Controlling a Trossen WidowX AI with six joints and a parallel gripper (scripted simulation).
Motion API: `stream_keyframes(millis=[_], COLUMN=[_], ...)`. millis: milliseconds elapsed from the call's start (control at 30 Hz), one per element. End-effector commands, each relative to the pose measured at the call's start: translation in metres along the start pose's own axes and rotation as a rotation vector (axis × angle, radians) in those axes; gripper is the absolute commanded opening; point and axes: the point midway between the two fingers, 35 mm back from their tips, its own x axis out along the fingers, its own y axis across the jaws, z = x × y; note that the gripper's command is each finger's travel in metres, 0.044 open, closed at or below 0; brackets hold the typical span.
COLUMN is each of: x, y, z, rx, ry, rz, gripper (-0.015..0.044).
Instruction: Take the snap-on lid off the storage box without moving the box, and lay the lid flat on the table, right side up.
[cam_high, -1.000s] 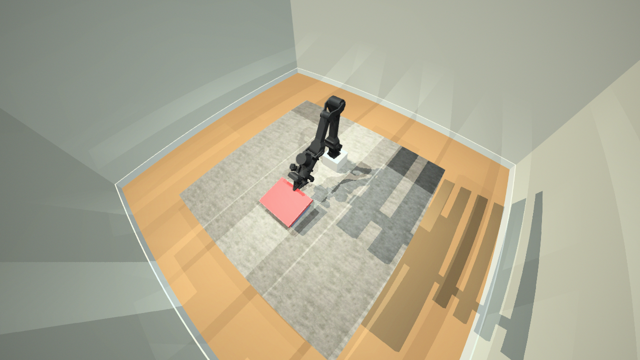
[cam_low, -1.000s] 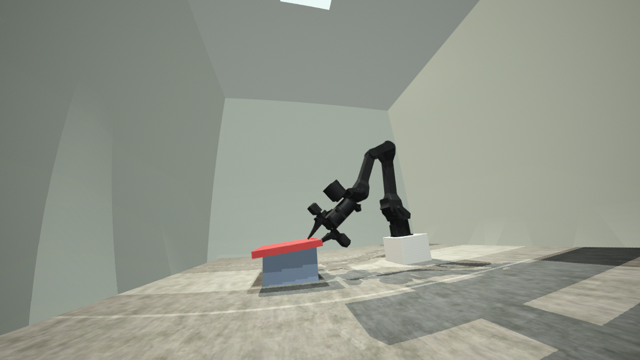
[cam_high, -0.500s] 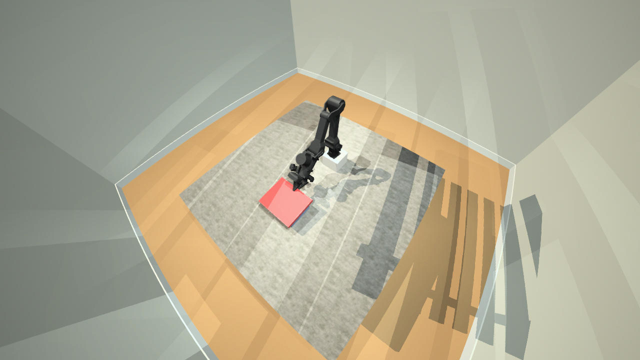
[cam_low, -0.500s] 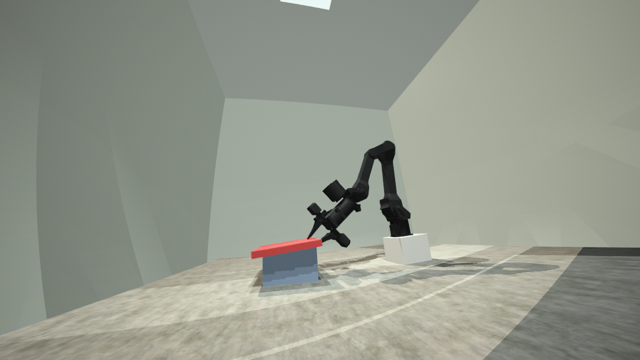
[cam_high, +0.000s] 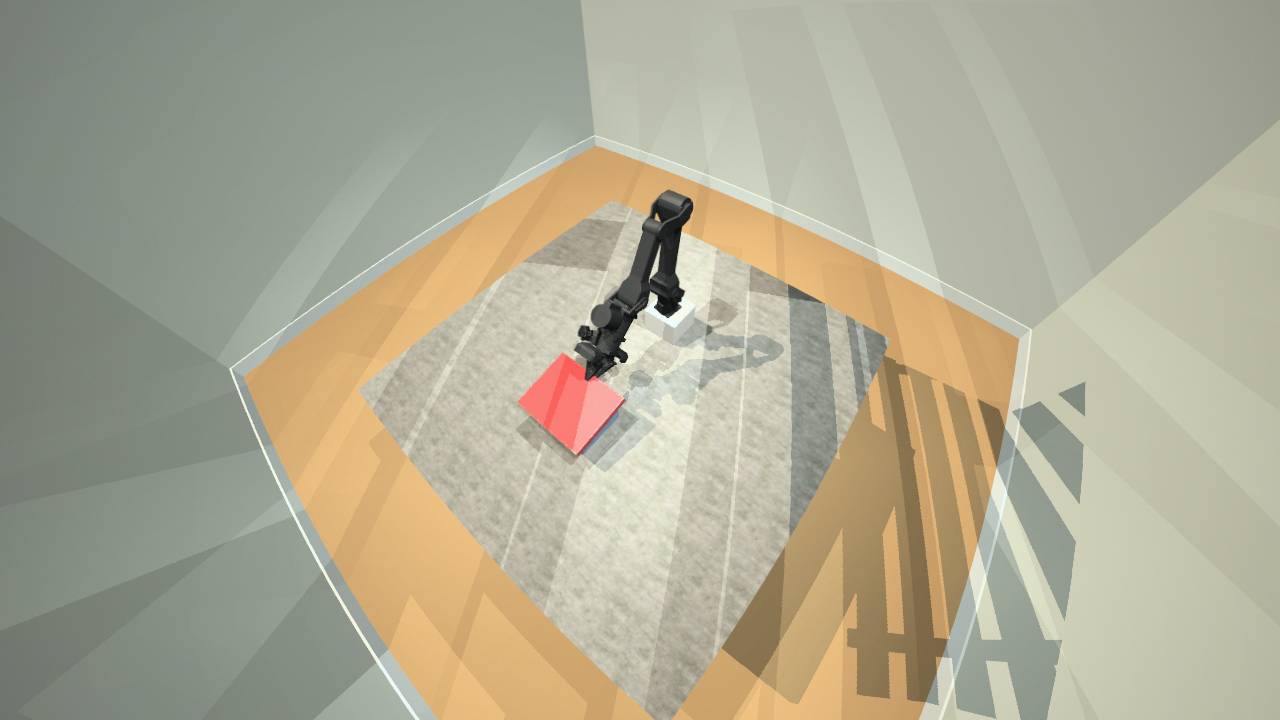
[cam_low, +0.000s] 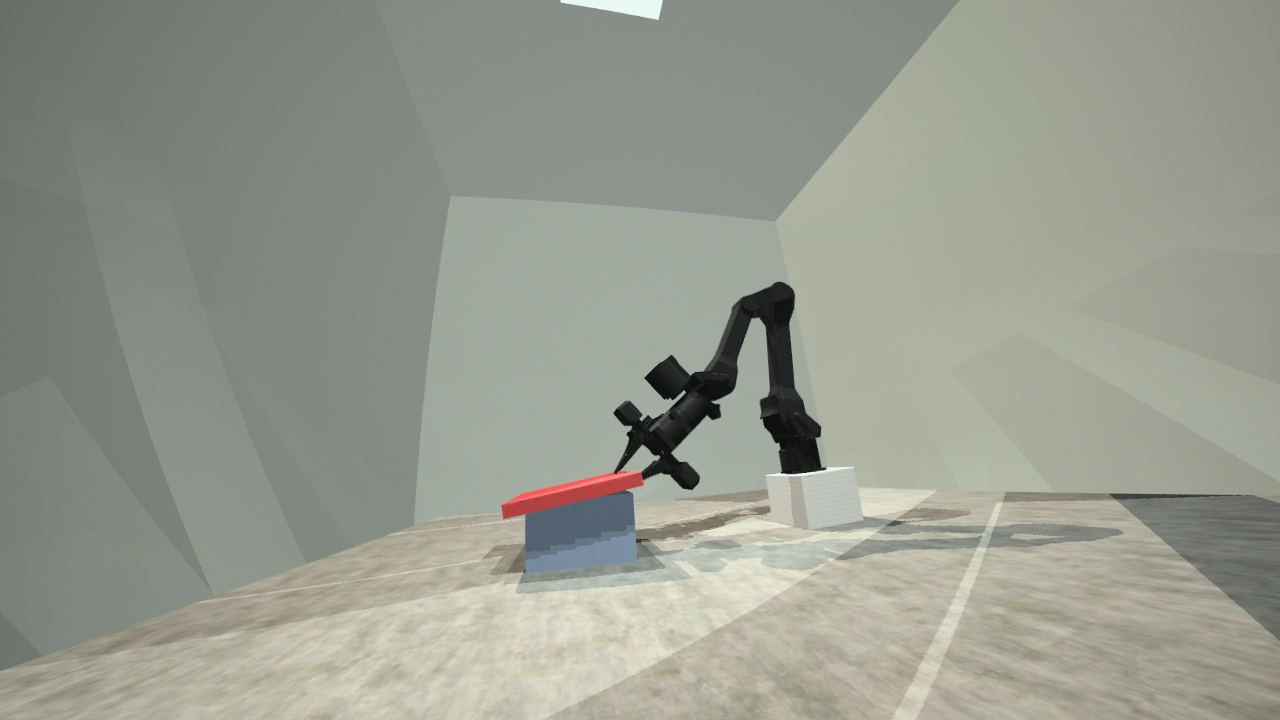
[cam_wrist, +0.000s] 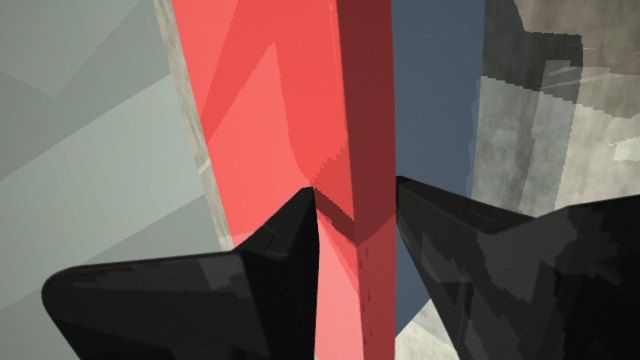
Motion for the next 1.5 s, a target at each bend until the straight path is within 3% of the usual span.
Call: stream_keyframes(millis=[0, 1467], x=[-0.004, -0.021], y=[0.006, 0.068], z=[0.0, 0.0], rx=[-0.003, -0.003], ry=[0.003, 0.003], rz=[0.002, 0.005], gripper=[0.0, 0.0])
